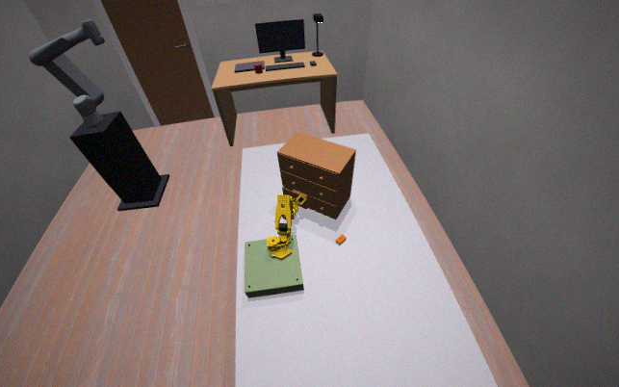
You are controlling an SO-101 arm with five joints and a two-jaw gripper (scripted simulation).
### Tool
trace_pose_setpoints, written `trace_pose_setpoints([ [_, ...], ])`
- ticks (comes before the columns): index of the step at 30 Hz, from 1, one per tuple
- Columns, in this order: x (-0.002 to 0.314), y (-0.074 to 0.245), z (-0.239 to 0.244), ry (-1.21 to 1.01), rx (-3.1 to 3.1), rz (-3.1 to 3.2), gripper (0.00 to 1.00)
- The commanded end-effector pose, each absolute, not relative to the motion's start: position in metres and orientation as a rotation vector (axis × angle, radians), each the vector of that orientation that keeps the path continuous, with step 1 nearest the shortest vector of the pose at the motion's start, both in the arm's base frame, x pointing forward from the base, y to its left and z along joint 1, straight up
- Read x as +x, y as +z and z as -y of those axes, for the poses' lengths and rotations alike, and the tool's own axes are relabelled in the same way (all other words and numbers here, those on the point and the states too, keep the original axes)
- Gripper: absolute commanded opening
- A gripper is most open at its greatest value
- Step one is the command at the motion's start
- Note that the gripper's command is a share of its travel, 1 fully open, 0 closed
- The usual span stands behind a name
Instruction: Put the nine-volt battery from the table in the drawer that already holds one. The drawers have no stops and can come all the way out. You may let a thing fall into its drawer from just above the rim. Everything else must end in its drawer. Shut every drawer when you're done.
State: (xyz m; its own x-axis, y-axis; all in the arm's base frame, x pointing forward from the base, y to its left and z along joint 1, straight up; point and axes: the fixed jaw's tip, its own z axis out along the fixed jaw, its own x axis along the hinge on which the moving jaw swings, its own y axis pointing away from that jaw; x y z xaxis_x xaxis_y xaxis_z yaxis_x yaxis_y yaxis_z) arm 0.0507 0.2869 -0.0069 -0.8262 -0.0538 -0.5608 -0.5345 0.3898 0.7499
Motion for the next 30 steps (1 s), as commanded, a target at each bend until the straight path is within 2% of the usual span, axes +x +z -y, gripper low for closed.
trace_pose_setpoints([
  [1,0.0447,-0.0054,-0.2851,1.454,-0.521,-2.198,0.00],
  [30,0.0401,-0.0054,-0.2789,1.460,-0.535,-2.199,0.00],
])
